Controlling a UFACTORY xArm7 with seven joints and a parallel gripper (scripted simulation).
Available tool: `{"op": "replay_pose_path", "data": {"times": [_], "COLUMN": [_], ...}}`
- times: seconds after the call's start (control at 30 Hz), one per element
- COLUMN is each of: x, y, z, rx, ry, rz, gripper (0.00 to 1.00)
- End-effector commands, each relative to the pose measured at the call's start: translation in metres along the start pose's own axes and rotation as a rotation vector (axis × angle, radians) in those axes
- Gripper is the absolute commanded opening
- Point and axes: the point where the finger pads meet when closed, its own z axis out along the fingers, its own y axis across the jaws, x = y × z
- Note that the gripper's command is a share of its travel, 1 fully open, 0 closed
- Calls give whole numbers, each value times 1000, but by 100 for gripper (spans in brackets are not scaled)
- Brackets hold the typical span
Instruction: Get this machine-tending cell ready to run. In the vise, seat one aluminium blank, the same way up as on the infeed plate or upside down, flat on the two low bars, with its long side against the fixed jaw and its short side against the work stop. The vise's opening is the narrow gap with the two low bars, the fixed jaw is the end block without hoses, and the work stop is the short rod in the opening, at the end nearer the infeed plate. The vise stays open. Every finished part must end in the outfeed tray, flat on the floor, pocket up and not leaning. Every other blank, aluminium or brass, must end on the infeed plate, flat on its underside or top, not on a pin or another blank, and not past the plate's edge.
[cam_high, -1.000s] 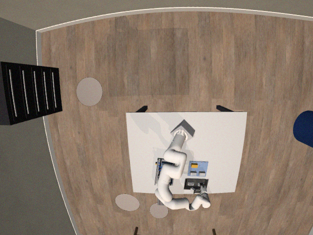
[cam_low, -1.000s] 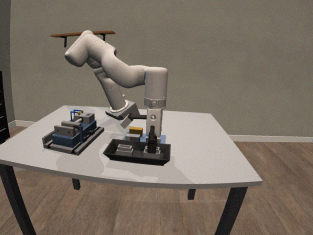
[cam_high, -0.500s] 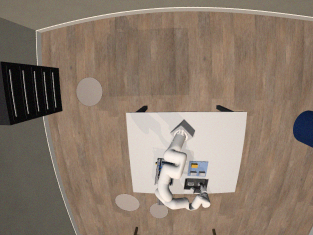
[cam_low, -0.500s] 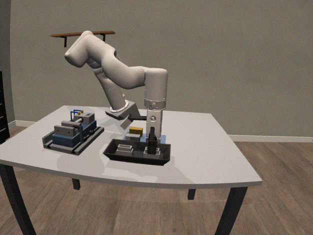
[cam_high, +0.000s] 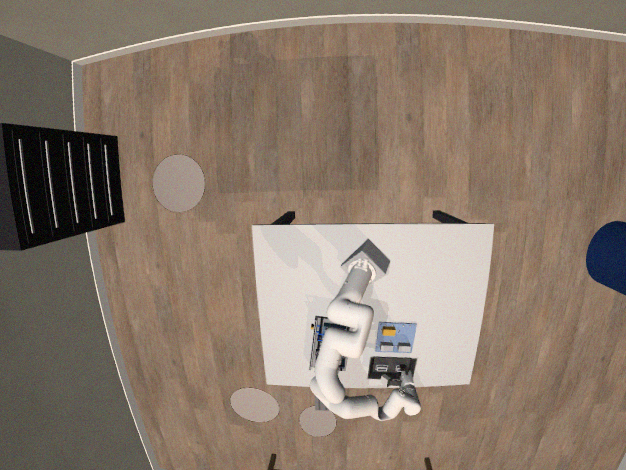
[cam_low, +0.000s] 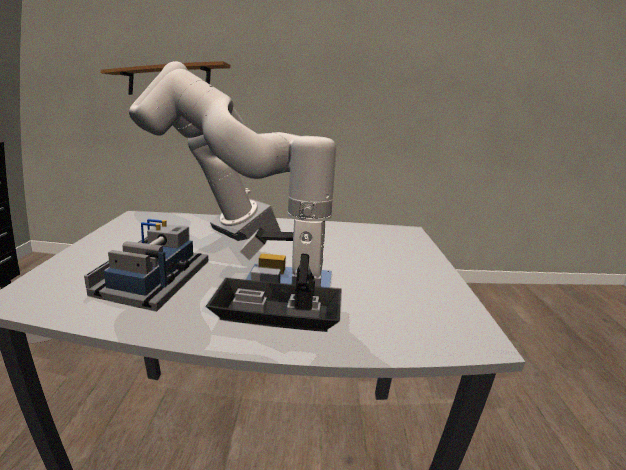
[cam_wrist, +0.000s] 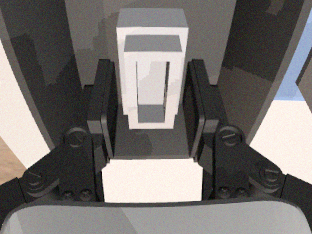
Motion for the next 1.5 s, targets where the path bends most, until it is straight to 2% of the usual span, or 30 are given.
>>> {"op": "replay_pose_path", "data": {"times": [0.0, 1.13, 1.3, 1.47], "x": [-1, -1, -1, -1], "y": [-1, -1, -1, -1], "z": [-2, -3, -10, -28], "rx": [3, 3, 3, 3], "ry": [-3, -3, -3, -3], "rz": [0, 0, 0, 0], "gripper": [69, 69, 69, 69]}}
